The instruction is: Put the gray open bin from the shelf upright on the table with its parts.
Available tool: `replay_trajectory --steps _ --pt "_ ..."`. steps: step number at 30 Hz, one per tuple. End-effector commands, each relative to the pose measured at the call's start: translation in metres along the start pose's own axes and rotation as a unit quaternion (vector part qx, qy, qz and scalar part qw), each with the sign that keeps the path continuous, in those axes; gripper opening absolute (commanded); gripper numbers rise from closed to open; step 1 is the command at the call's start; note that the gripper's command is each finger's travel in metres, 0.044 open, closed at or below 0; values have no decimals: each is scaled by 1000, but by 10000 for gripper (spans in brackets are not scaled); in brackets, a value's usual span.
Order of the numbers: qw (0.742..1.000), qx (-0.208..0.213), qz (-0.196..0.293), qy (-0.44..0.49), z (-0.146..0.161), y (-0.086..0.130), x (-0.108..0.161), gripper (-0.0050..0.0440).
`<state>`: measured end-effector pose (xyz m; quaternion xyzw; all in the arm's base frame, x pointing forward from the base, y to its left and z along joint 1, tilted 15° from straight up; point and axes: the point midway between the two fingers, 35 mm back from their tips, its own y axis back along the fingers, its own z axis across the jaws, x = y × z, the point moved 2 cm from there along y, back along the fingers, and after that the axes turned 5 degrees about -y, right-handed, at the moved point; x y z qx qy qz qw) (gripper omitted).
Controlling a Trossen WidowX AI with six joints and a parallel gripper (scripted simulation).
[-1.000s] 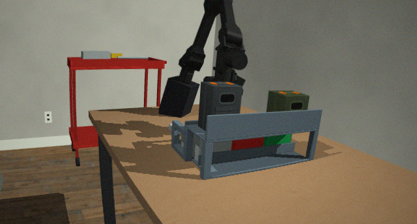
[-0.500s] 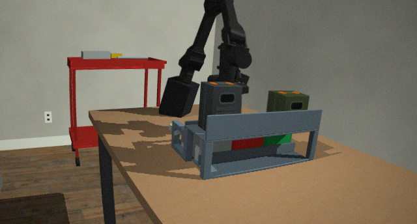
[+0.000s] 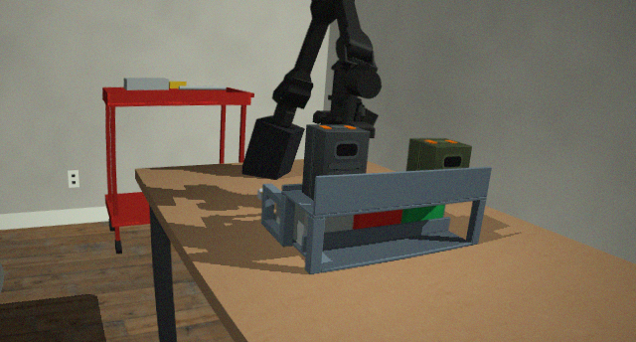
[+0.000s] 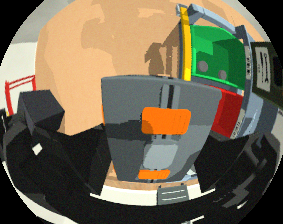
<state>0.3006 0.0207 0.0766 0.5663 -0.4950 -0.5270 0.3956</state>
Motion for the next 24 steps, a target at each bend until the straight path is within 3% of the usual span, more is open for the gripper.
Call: replay_trajectory --steps 1,5,9,24 --pt "999 32 -1 7 -12 18 -3 0" --pt "1000 17 1 5 -6 10 -2 0" --pt "999 33 -1 7 -12 16 -3 0" --pt "1000 26 0 6 -9 11 -2 0"
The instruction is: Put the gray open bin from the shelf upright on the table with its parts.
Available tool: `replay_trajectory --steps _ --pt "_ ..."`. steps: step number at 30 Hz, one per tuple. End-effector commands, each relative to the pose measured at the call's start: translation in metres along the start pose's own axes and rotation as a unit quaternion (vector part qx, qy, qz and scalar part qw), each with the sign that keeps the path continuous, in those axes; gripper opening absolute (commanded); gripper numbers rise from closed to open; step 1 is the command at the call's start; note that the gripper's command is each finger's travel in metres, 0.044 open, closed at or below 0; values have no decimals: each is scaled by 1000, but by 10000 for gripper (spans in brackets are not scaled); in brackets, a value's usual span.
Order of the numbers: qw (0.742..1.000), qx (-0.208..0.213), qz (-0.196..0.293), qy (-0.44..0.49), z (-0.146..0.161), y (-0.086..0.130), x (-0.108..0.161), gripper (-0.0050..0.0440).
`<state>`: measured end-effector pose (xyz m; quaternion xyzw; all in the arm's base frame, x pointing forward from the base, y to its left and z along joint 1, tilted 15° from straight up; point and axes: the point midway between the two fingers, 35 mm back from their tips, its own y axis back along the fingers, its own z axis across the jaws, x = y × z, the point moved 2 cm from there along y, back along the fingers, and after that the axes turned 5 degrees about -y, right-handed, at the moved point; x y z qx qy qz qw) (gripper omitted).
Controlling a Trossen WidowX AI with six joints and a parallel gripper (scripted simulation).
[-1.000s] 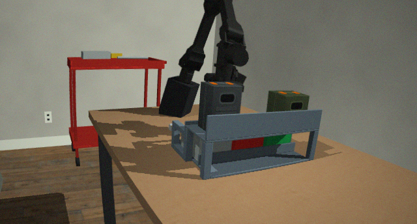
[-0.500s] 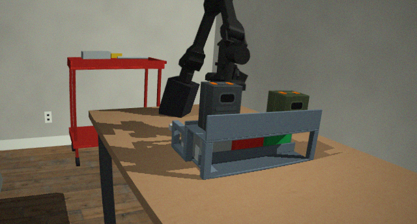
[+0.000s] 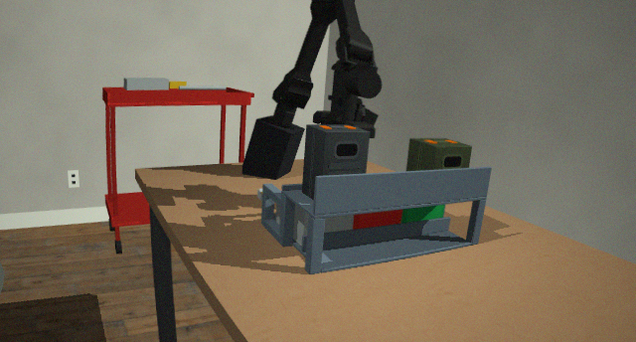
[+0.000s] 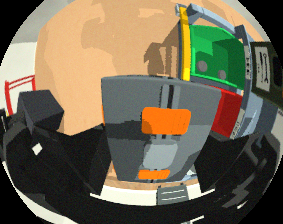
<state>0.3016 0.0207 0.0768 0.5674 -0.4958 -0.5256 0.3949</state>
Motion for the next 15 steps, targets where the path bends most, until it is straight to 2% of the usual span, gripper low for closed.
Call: replay_trajectory --steps 1,15 --pt "1000 27 0 6 -9 12 -2 0" --pt "1000 23 0 5 -7 9 -2 0"
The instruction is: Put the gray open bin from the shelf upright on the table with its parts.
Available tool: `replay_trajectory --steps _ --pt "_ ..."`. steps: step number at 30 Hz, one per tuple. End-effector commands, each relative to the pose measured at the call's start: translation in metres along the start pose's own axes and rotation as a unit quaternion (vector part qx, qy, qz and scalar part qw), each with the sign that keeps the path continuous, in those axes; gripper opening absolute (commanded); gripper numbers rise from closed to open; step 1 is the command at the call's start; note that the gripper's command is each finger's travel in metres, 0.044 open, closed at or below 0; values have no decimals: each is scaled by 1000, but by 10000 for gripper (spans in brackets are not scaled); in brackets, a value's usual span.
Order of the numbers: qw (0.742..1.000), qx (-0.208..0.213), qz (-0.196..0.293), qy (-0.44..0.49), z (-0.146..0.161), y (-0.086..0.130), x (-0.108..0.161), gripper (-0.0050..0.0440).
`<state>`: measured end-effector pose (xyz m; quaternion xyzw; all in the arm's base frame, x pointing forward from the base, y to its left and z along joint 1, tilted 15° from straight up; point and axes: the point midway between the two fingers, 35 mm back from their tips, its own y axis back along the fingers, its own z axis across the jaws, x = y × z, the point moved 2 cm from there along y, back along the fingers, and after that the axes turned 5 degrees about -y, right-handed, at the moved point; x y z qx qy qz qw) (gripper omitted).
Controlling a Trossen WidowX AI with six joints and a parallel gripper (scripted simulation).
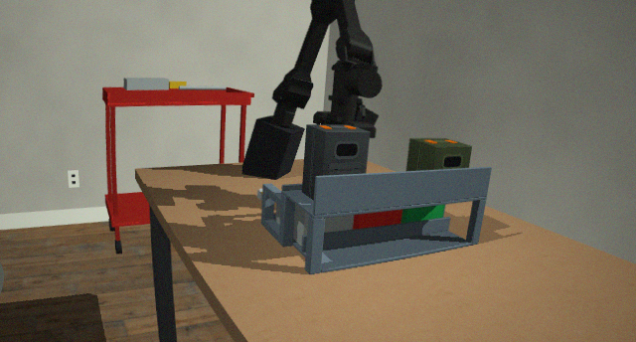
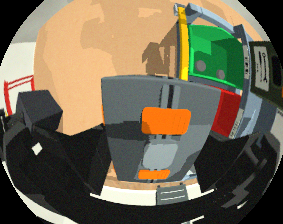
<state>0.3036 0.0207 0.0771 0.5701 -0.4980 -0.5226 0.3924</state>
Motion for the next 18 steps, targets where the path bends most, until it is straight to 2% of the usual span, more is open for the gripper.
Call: replay_trajectory --steps 1,18 --pt "1000 19 0 5 -5 9 -2 0" --pt "1000 18 0 4 -3 6 -1 0"
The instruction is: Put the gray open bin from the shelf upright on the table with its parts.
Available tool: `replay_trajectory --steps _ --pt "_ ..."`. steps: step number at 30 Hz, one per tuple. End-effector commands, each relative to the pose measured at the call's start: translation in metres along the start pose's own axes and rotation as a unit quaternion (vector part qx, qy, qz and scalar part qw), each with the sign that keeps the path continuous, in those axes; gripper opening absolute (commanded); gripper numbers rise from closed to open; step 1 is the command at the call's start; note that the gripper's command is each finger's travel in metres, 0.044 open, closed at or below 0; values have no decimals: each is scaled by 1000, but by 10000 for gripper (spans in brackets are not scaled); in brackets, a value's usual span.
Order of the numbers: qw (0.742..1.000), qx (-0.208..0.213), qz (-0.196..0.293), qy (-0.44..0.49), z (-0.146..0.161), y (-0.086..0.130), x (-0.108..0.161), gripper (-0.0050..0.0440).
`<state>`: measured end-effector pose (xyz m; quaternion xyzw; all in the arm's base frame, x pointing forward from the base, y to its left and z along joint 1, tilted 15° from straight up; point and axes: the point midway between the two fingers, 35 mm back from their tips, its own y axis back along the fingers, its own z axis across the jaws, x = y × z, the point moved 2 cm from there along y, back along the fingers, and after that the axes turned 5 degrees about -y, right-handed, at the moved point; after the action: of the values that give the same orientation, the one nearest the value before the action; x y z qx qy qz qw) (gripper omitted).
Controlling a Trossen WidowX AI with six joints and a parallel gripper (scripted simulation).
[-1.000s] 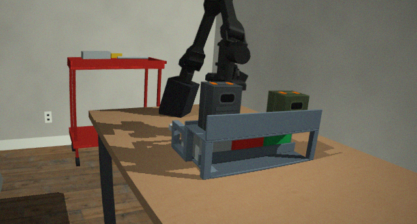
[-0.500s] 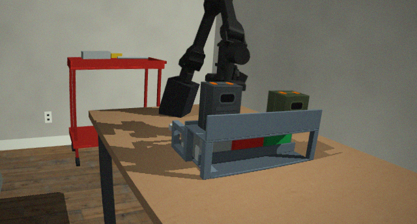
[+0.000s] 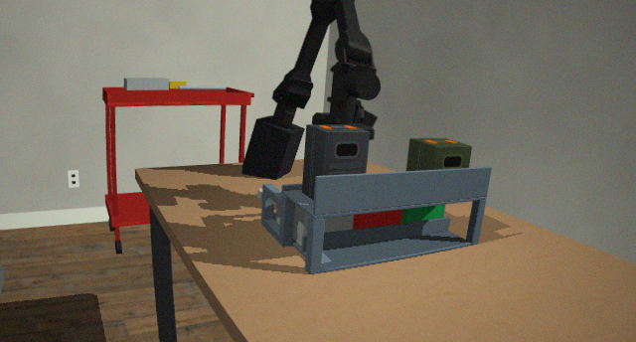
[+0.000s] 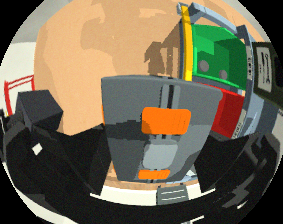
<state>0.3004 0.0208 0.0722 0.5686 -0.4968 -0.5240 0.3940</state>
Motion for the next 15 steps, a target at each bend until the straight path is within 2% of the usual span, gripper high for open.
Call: replay_trajectory --steps 1,15 --pt "1000 23 0 5 -7 12 -2 0" --pt "1000 29 -1 6 -9 15 -3 0"
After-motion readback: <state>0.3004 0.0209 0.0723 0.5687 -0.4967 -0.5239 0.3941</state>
